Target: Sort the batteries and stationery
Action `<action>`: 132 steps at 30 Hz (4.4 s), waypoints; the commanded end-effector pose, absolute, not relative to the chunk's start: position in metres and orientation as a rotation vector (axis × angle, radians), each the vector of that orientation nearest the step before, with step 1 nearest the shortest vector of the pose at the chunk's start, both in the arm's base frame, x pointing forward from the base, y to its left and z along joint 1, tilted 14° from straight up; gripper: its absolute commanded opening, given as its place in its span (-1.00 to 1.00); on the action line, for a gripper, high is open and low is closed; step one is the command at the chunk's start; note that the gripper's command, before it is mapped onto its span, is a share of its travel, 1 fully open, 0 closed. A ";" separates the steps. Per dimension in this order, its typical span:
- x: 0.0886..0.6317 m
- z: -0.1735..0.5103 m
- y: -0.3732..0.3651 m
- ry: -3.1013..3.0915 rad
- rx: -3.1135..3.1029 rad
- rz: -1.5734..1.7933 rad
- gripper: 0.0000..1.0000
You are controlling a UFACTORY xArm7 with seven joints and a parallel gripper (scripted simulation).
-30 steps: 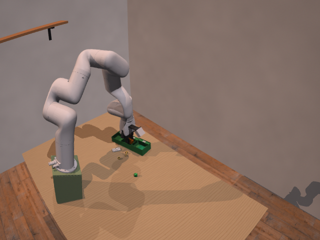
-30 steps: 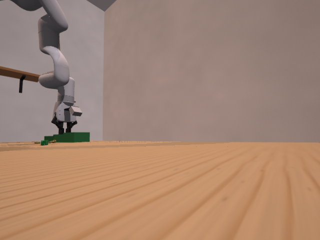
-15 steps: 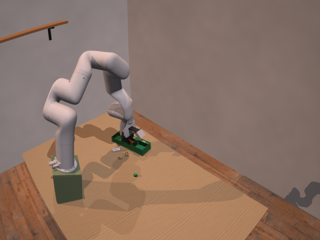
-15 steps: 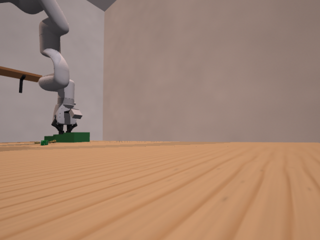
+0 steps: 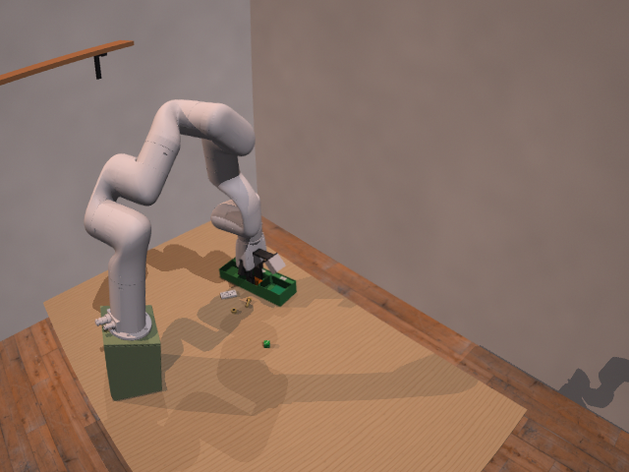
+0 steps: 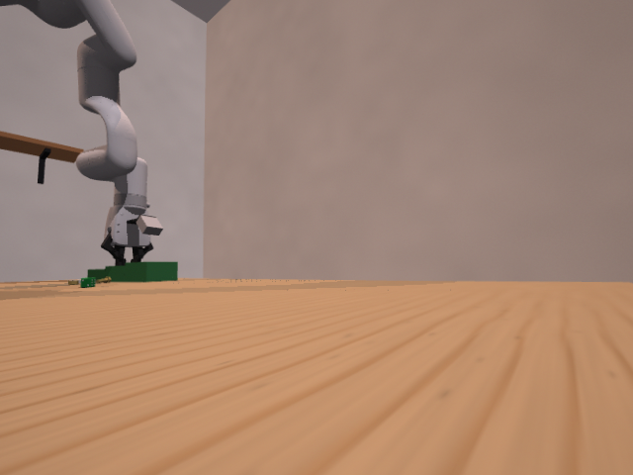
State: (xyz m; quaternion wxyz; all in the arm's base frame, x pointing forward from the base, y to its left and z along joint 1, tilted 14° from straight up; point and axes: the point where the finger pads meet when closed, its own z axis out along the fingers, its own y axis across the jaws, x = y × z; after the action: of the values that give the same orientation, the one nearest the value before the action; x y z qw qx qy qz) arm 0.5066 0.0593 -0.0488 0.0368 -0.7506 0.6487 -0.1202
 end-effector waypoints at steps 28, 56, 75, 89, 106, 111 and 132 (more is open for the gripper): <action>0.502 -0.023 0.062 1.989 -2.302 -0.371 -0.34; 0.486 0.045 0.069 1.989 -2.302 -0.371 1.00; 0.471 0.107 0.076 1.989 -2.302 -0.371 1.00; 0.466 0.129 0.078 1.989 -2.302 -0.371 1.00; 0.466 0.129 0.078 1.989 -2.302 -0.371 1.00; 0.466 0.129 0.078 1.989 -2.302 -0.371 1.00; 0.466 0.129 0.078 1.989 -2.302 -0.371 1.00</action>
State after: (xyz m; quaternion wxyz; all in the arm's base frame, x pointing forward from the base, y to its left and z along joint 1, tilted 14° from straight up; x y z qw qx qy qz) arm 0.4647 0.0774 0.1278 0.0366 -0.7506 0.6487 -0.1201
